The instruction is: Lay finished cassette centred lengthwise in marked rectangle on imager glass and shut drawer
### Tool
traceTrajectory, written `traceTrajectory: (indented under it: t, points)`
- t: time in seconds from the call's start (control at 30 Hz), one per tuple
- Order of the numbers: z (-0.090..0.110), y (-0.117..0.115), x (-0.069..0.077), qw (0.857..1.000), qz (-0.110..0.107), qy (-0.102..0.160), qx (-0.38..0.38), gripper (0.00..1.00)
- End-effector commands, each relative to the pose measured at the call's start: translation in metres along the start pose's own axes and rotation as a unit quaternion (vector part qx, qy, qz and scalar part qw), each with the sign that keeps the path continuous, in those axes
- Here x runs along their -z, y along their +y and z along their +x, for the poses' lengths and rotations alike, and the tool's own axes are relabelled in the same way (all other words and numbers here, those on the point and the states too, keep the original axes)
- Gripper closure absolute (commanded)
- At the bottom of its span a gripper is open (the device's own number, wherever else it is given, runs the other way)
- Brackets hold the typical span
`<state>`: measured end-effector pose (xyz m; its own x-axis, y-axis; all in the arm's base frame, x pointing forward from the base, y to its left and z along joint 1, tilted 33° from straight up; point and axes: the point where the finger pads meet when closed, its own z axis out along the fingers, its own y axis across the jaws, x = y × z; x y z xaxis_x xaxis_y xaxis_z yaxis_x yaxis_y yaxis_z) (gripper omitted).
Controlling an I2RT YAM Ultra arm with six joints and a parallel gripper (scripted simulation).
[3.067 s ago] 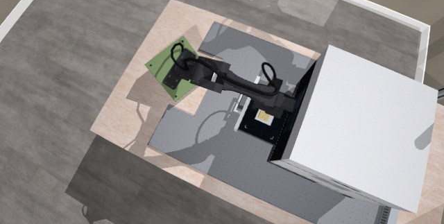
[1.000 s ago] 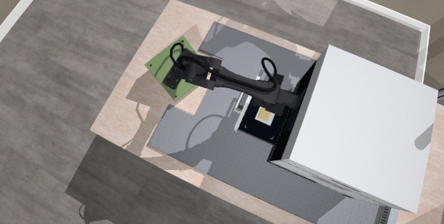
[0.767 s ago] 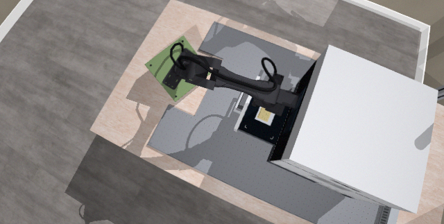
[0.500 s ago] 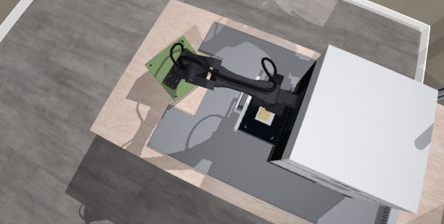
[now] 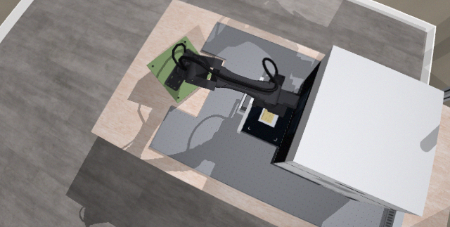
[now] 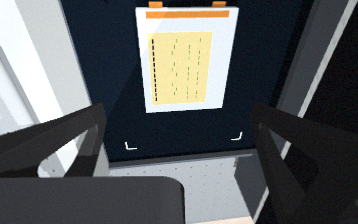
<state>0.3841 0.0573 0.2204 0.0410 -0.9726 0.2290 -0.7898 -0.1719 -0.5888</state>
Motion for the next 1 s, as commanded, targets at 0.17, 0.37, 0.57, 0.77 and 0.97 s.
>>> traceTrajectory:
  t: [0.17, 0.37, 0.57, 0.77, 0.97]
  points:
    - [-0.001, 0.012, 0.015, 1.0, 0.007, -0.003, 0.0, 0.0]
    - [-0.001, 0.016, 0.019, 1.0, 0.007, -0.002, 0.0, 0.0]
    - [-0.001, 0.022, 0.023, 1.0, 0.007, -0.002, 0.0, 0.0]
    - [-0.001, 0.029, 0.028, 1.0, 0.007, -0.002, 0.0, 0.0]
    - [0.0, 0.026, 0.036, 1.0, 0.016, -0.005, -0.004, 0.0]
